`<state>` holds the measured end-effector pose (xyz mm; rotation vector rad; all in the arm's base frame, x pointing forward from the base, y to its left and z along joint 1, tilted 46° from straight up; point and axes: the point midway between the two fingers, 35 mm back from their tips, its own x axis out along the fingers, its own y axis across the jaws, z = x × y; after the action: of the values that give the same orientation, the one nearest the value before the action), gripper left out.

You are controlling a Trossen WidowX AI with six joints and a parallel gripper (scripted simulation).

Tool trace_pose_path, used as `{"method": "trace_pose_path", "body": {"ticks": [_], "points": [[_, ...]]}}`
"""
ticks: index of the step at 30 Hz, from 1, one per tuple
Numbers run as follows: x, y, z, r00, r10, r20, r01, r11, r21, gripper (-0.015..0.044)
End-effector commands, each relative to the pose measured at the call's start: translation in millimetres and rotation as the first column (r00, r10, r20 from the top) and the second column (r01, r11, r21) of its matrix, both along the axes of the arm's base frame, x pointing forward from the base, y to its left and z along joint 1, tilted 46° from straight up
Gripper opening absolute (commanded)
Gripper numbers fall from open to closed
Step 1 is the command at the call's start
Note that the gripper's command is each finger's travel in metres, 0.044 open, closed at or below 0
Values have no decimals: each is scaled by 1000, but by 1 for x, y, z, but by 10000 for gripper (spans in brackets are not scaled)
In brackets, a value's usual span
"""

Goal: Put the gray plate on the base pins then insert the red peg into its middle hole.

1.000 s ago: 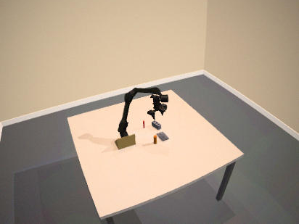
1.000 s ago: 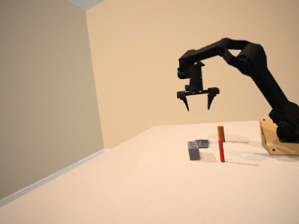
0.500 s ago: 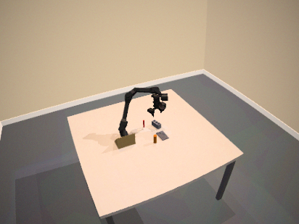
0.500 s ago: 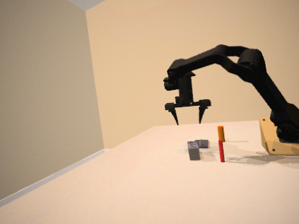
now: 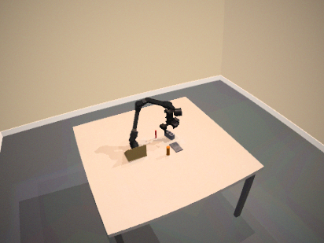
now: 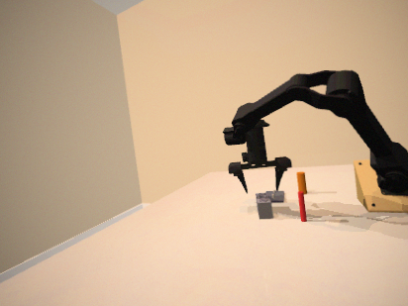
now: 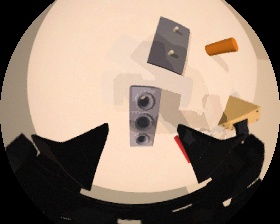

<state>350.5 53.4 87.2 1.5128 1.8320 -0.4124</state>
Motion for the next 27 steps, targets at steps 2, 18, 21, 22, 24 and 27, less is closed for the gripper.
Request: {"method": "trace_pose_path", "body": {"ticks": [2, 18, 21, 22, 24, 27], "points": [[0, 5, -4, 1000, -5, 1, 5, 1000, 3, 440], [-1, 24, -21, 1000, -5, 2, 5, 1000, 3, 440], [-1, 27, -25, 1000, -5, 2, 5, 1000, 3, 440], [-1, 29, -26, 1000, -5, 2, 5, 1000, 3, 440], [-2, 31, -28, 1000, -5, 2, 5, 1000, 3, 440], [-2, 35, -31, 1000, -5, 2, 5, 1000, 4, 440]]}}
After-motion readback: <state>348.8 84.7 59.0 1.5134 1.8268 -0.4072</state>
